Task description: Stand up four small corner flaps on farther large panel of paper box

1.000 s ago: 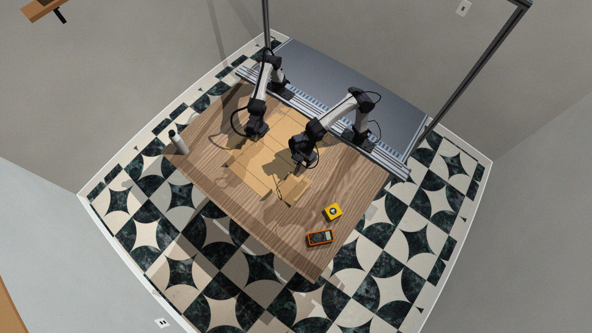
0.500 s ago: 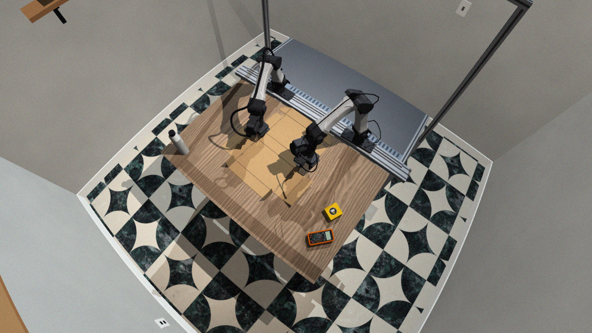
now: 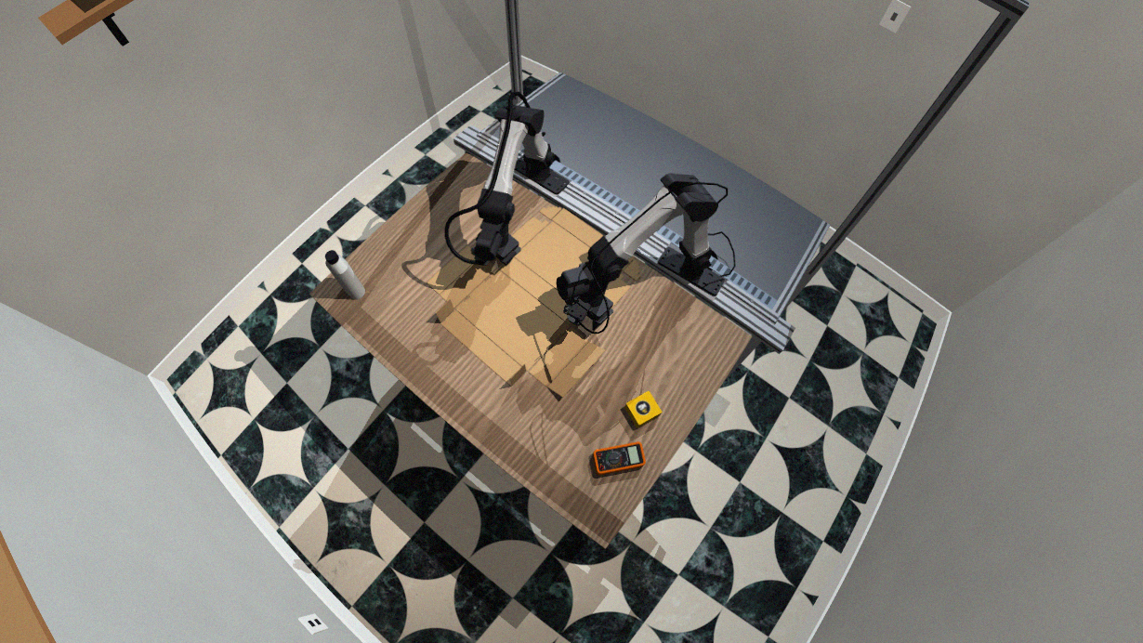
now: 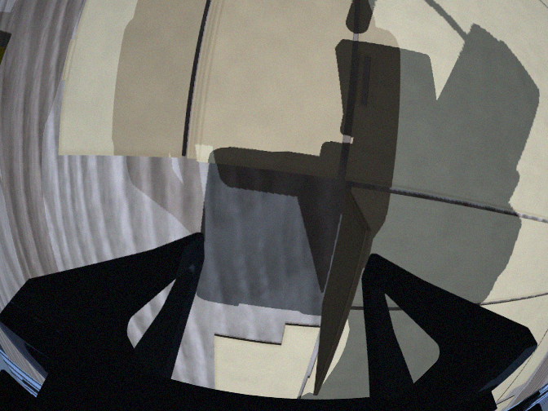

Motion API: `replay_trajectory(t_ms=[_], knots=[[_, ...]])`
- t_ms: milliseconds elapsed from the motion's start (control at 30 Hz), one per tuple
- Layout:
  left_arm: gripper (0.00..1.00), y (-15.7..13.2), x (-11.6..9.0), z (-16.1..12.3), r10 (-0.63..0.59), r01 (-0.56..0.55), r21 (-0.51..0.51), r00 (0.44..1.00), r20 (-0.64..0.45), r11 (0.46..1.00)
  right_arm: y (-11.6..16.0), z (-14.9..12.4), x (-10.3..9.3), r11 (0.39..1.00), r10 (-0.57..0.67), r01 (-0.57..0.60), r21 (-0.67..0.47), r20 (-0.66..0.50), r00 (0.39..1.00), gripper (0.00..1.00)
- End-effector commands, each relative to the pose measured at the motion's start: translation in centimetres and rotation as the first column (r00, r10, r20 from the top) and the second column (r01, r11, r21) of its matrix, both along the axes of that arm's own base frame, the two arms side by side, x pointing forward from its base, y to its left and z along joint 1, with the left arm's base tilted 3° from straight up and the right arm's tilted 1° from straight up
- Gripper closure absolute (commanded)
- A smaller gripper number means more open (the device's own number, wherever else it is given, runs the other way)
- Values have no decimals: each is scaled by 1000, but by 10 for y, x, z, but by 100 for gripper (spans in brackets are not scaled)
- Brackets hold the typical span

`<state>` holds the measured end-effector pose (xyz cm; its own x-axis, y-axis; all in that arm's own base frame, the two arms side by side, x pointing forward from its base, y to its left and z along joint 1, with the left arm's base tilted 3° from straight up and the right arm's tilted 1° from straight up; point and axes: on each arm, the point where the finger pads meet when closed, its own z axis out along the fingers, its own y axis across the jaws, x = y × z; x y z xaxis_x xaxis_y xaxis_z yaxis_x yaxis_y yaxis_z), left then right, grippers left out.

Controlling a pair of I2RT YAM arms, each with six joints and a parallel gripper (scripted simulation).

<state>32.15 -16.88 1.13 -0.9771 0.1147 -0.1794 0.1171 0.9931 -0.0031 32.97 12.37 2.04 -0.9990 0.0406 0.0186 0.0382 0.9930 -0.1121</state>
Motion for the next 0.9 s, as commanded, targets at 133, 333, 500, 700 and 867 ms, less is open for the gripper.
replay_trajectory(t_ms=[133, 333, 500, 700, 867], knots=[[24, -8, 22, 6, 21, -21, 5, 997, 75, 1000, -3, -6, 7, 1000, -18, 18, -23, 13, 1000, 24], [24, -8, 22, 5, 20, -21, 18, 997, 76, 1000, -3, -6, 7, 1000, -18, 18, -23, 13, 1000, 24], [24, -6, 16, 2, 14, -19, 87, 998, 60, 996, -3, -6, 7, 1000, -18, 18, -23, 13, 1000, 24], [24, -6, 17, 1, 10, -17, 114, 998, 67, 993, -3, -6, 7, 1000, -18, 18, -23, 13, 1000, 24], [24, -4, 18, 1, 17, -25, 116, 998, 67, 993, -4, -1, 4, 1000, -12, 12, 18, 16, 1000, 24]])
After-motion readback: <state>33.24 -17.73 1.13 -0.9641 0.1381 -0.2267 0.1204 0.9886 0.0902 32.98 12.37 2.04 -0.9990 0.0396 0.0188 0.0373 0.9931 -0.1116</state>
